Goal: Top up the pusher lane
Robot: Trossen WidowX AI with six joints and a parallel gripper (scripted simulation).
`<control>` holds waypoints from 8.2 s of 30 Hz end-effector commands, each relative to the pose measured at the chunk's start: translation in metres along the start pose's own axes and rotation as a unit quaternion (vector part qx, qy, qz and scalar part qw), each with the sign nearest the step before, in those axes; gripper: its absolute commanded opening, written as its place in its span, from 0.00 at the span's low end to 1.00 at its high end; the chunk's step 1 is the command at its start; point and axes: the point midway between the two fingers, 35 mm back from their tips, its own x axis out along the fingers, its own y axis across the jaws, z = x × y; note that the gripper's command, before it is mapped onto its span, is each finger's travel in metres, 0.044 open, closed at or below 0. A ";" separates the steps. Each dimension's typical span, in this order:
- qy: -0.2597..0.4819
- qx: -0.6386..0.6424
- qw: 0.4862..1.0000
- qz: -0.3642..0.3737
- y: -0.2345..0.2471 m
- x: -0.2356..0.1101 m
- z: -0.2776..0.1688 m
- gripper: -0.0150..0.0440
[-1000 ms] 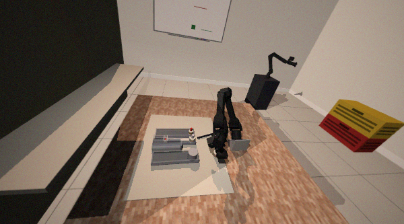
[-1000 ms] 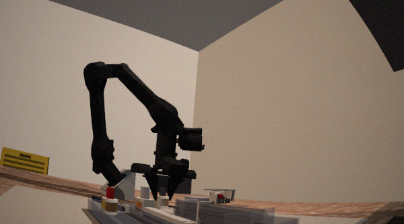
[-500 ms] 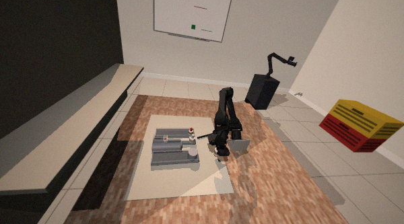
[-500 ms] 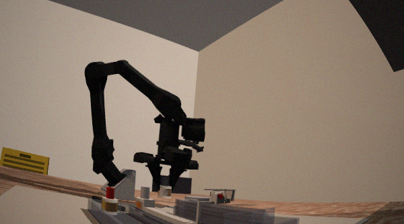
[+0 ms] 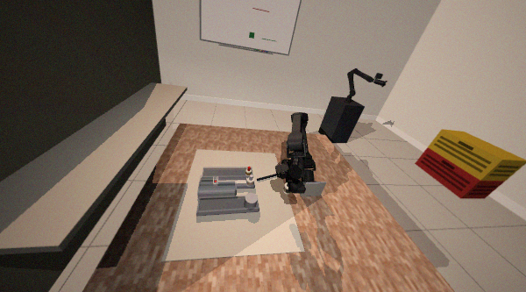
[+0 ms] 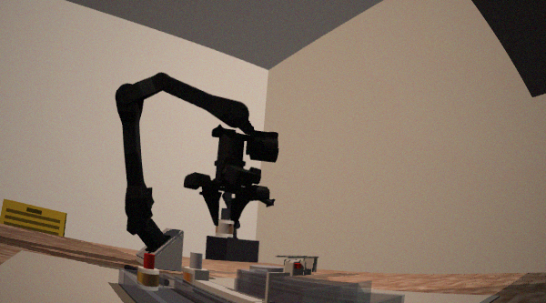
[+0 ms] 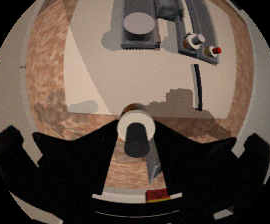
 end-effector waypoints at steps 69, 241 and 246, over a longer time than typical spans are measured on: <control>0.000 -0.021 1.000 -0.007 -0.132 0.075 0.123 0.25; -0.001 -0.020 1.000 -0.007 -0.134 0.076 0.171 0.25; -0.001 -0.020 1.000 -0.007 -0.134 0.078 0.171 0.25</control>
